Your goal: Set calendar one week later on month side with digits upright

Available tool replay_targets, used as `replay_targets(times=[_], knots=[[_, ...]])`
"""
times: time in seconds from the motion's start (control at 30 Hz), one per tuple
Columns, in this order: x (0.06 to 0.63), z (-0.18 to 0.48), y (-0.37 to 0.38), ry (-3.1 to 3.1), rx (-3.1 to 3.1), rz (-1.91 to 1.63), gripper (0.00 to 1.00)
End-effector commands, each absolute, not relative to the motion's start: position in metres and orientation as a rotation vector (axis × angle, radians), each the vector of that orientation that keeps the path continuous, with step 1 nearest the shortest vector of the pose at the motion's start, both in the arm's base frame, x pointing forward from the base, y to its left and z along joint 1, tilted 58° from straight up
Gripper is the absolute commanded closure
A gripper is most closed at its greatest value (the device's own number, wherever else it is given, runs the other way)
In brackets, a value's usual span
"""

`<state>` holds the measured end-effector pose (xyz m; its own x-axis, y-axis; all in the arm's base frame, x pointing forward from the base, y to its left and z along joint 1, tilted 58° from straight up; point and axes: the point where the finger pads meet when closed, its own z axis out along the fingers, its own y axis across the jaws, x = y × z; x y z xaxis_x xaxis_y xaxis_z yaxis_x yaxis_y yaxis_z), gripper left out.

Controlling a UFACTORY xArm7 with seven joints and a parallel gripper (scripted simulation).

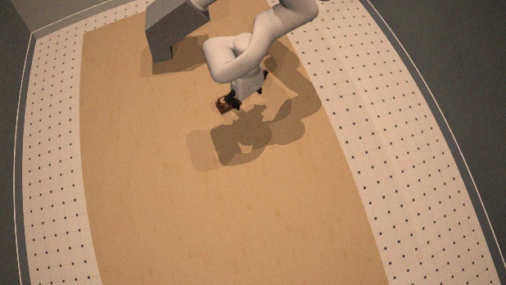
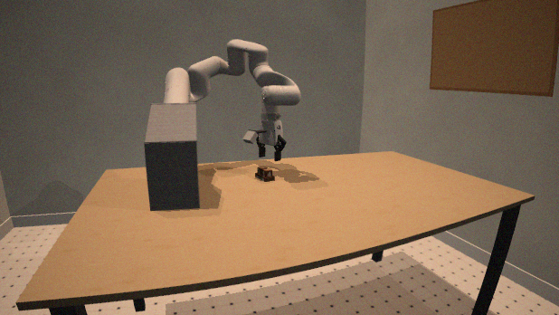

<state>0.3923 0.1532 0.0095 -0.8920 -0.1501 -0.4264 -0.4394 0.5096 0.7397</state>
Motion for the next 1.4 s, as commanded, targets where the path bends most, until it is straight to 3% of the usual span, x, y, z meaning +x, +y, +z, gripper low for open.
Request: replay_targets(times=[0.0, 1.37], knots=[[0.393, 0.012, 0.153, 2.541, -0.296, 1.389, 0.00], [0.391, 0.057, 0.189, 2.734, 0.405, 1.544, 0.00]])
